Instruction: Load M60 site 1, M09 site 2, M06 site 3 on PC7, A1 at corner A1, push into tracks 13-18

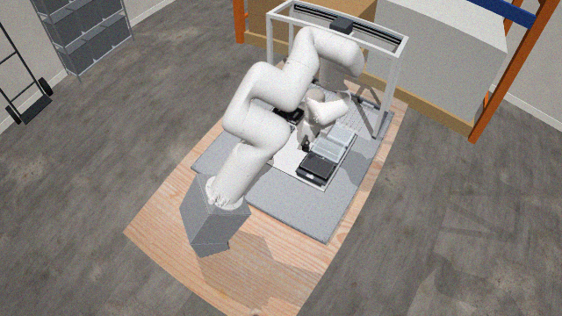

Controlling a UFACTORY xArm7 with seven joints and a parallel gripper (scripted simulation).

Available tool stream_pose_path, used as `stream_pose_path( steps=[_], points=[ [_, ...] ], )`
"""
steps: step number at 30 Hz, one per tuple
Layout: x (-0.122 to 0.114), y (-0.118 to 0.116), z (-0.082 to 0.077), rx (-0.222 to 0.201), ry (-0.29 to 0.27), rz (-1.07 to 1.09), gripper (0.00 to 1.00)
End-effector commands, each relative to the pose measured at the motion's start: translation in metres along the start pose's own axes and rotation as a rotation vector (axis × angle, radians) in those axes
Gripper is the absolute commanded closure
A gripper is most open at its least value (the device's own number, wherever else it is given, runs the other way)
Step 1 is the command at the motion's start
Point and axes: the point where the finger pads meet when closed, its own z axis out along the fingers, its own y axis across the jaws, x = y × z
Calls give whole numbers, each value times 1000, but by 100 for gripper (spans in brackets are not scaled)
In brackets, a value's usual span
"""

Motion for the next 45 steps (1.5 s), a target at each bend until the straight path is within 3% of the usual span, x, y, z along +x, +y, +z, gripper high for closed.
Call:
stream_pose_path(
  steps=[1,45],
  points=[
    [2,-1,-1,2,-1,0,0],
    [22,-1,-1,2,0,0,0]
  ],
)
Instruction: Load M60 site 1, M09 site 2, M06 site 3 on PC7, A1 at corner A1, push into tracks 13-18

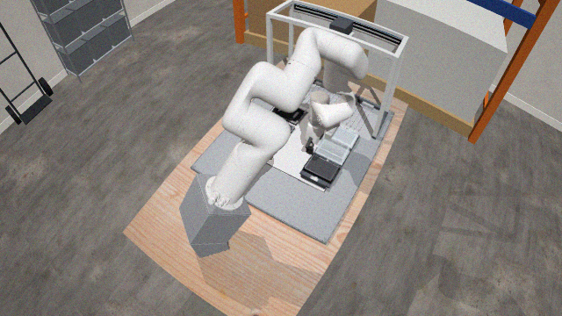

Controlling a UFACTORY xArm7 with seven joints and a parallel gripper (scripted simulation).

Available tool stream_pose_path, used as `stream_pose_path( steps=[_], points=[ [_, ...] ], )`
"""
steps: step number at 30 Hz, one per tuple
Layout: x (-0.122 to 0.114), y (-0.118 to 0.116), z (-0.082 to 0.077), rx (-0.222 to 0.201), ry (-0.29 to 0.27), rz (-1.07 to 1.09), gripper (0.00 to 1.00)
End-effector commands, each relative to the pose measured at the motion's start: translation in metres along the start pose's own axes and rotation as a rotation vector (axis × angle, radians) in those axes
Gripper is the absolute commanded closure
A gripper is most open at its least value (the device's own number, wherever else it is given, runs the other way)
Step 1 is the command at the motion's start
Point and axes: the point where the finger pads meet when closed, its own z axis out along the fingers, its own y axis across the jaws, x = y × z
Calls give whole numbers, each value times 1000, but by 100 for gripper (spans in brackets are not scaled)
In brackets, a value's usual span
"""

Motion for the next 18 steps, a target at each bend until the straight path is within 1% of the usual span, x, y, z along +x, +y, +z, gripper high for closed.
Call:
stream_pose_path(
  steps=[1,18],
  points=[
    [3,-1,-1,2,-1,0,0],
    [5,-1,-1,2,-1,0,0]
  ],
)
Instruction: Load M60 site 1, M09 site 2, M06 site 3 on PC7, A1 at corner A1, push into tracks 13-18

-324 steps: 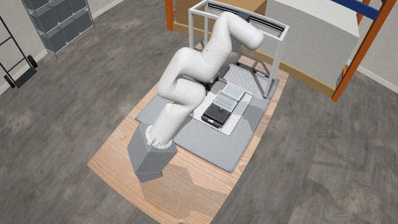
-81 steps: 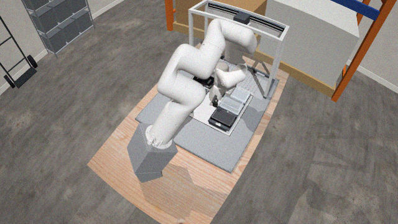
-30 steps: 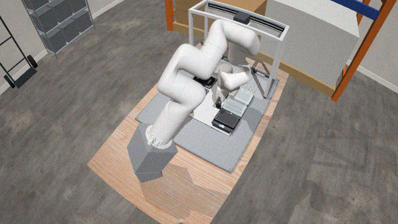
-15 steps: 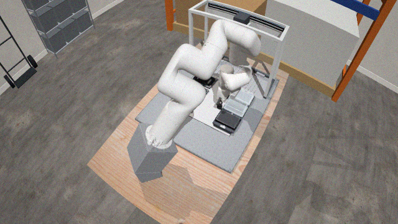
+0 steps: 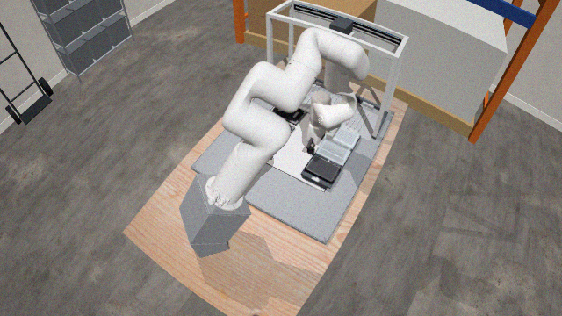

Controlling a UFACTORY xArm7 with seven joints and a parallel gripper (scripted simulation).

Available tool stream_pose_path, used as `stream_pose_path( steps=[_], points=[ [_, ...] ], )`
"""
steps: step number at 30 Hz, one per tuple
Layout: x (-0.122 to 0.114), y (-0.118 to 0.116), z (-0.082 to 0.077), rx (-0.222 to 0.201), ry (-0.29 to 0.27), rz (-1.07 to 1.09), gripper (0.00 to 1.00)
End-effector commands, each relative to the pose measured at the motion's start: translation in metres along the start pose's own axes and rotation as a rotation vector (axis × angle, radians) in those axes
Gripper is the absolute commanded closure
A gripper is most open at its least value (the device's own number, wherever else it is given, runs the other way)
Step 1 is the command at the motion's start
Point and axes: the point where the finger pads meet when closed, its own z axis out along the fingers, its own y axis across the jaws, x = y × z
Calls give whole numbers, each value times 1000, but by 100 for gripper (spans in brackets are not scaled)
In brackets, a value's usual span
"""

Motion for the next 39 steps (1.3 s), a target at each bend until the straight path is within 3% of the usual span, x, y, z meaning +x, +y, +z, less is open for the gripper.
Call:
stream_pose_path(
  steps=[1,34,39],
  points=[
    [0,-1,-1,2,0,1,0],
    [-10,-1,-1,2,0,0,0],
    [-10,-1,-7,2,0,0,0]
  ],
)
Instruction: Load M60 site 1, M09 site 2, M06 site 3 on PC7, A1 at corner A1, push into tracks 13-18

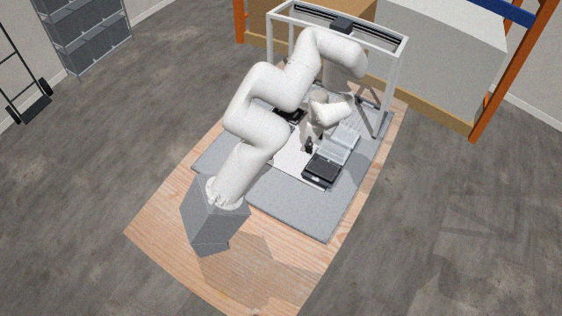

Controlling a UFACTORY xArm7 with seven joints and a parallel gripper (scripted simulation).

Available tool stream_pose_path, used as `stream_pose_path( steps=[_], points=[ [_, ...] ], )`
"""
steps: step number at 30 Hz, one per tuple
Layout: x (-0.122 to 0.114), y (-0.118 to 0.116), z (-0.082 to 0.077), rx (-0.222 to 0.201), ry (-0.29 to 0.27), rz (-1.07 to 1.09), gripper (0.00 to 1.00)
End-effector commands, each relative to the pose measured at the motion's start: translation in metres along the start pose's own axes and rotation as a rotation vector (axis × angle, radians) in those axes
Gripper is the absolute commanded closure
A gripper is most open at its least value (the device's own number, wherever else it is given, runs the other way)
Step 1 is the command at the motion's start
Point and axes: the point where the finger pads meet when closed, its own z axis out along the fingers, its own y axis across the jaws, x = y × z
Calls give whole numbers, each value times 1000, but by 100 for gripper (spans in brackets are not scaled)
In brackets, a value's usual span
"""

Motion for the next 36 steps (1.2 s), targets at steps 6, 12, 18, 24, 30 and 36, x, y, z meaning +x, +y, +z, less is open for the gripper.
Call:
stream_pose_path(
  steps=[6,12,18,24,30,36],
  points=[
    [0,-1,-14,3,-1,0,0],
    [0,-1,-24,3,-1,0,0],
    [0,-1,-30,3,-1,0,0],
    [0,-1,-40,3,-1,0,0],
    [0,-1,-50,3,-1,0,0],
    [0,-1,-57,3,-1,0,0]
  ],
)
